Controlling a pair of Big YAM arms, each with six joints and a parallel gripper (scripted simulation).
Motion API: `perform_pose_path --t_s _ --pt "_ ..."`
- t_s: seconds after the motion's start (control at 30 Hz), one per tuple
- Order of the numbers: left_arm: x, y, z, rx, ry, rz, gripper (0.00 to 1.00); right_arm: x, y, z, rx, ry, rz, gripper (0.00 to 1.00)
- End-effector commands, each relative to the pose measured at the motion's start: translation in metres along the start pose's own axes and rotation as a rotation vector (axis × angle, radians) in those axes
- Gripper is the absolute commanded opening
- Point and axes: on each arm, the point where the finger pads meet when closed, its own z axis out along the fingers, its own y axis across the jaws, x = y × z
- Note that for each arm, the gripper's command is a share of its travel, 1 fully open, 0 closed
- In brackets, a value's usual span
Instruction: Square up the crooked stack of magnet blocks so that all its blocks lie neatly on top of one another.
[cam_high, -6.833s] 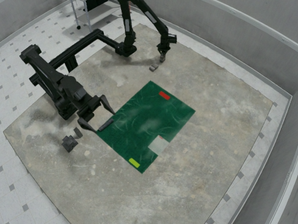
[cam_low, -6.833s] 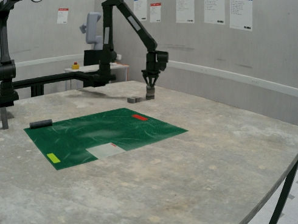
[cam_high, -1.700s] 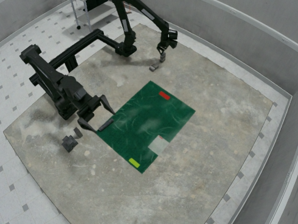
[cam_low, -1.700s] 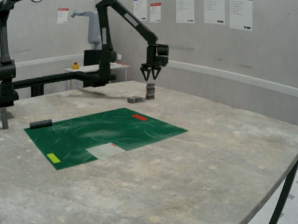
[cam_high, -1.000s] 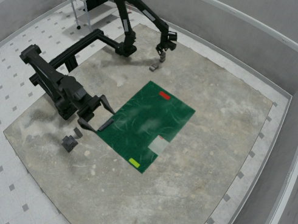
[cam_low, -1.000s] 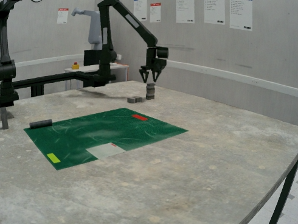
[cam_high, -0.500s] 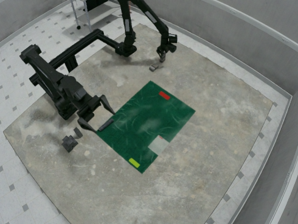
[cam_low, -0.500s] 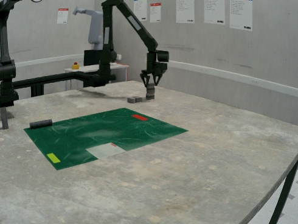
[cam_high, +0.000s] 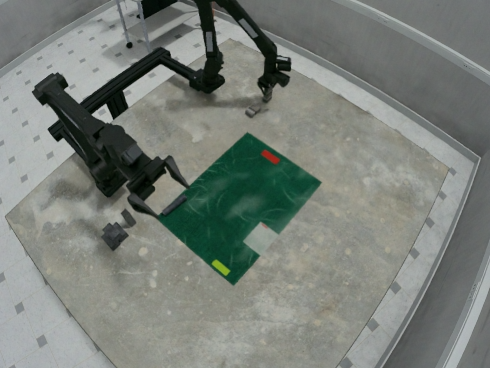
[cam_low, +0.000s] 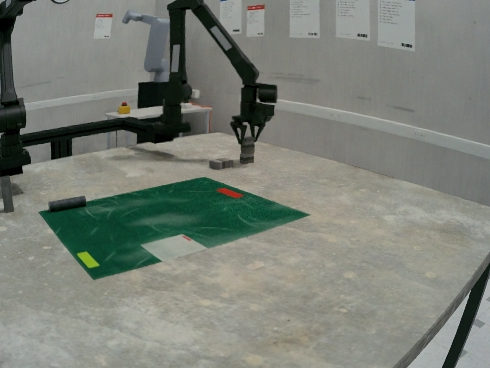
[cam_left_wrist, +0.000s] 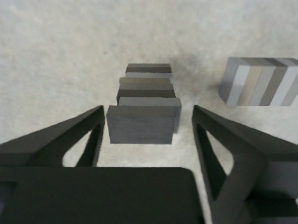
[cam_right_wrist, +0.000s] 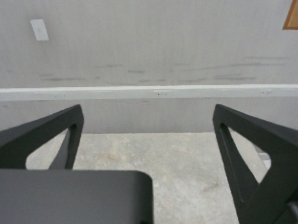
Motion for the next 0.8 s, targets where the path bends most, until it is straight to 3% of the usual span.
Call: perform_pose_path --t_s 0.0,0.77 --pt "-0.0118 0.0104 -0.0064 -0.017 -0.017 -0.014 0.49 -0.0217 -0.0061 0.0029 0.010 -0.025 0.014 1.00" --pt "-0.0103 0.0084 -0.0054 -0.011 -0.016 -0.014 0.49 -0.0217 -0.0061 0.0029 0.010 -0.025 0.014 1.00"
